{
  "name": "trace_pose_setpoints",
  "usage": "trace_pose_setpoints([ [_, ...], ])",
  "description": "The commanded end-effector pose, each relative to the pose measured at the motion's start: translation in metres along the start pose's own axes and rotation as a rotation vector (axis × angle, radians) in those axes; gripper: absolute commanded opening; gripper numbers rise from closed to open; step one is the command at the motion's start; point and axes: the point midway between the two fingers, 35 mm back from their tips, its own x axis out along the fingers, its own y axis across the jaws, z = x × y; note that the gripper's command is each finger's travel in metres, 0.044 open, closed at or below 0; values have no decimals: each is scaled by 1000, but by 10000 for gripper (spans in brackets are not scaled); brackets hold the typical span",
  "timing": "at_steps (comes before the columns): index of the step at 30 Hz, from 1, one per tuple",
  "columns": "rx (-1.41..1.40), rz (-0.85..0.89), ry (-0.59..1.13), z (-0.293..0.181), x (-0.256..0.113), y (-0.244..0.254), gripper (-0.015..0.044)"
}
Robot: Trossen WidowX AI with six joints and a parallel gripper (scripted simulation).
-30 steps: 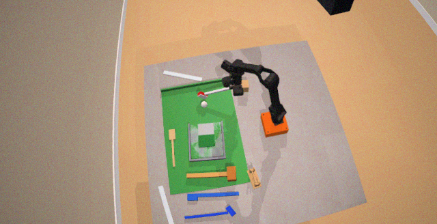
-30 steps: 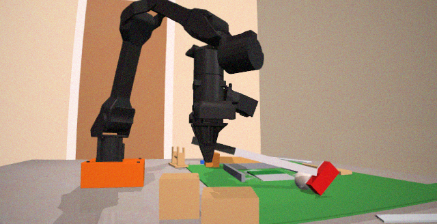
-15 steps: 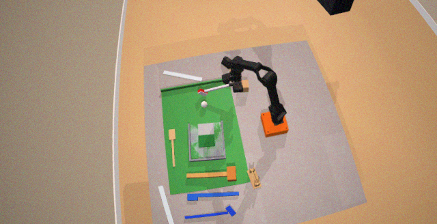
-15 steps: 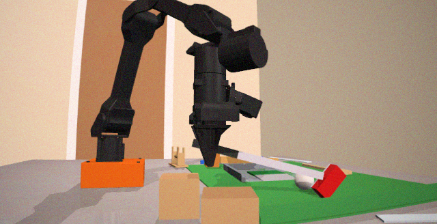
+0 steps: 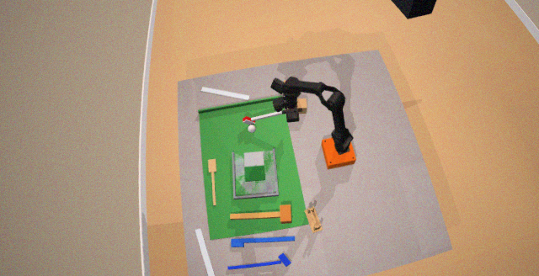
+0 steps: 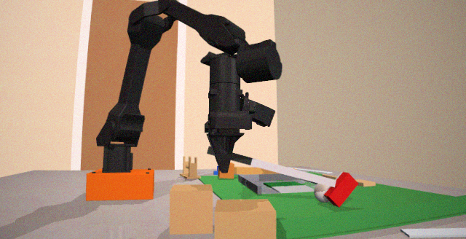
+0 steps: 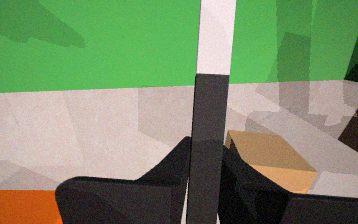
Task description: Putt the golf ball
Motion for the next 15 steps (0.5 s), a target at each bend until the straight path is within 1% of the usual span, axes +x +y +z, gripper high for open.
trace_pose_setpoints([
  [1, -7, 1, -6, 0, -1, 47, 0],
  [5, -5, 1, -7, -7, 1, 85, 0],
  [10, -5, 1, -7, -7, -4, 87, 0],
  [15, -5, 1, -7, -6, -27, 86, 0],
])
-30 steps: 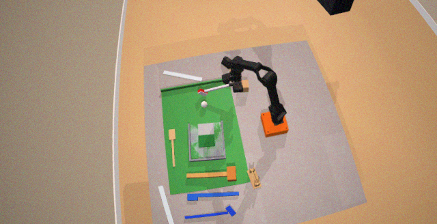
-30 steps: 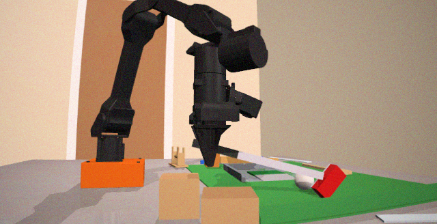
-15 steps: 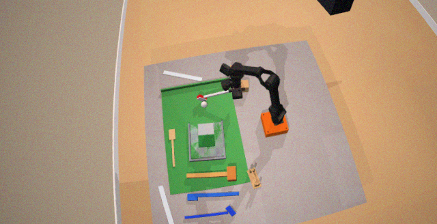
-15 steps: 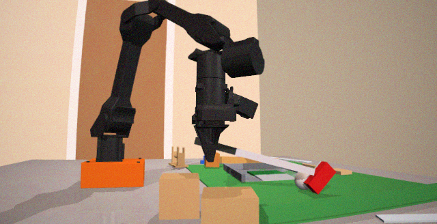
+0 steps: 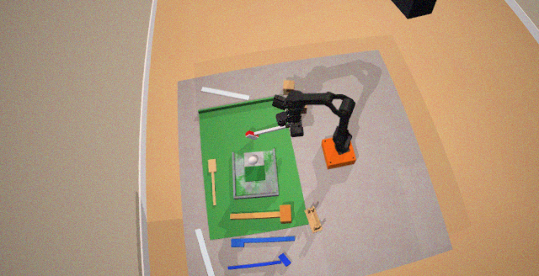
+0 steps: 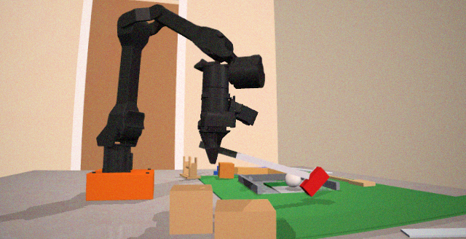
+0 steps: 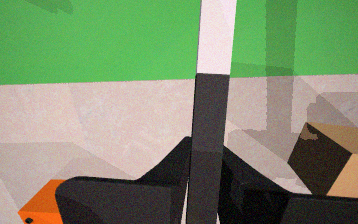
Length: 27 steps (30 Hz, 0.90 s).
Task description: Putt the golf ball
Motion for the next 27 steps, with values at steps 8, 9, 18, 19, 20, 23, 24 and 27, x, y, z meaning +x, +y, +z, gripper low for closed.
trace_pose_setpoints([
  [8, 3, -15, -27, 3, -50, -1, 0],
  [9, 3, -15, -27, 3, -50, -1, 0],
  [18, 1, -11, -18, 1, -43, 0, 0],
  [19, 1, -11, -18, 1, -43, 0, 0],
  [20, 1, -11, -18, 1, -43, 0, 0],
  [23, 1, -11, -18, 1, -43, 0, 0],
  [24, 1, -11, -18, 1, -43, 0, 0],
  [27, 1, -11, -18, 1, -43, 0, 0],
])
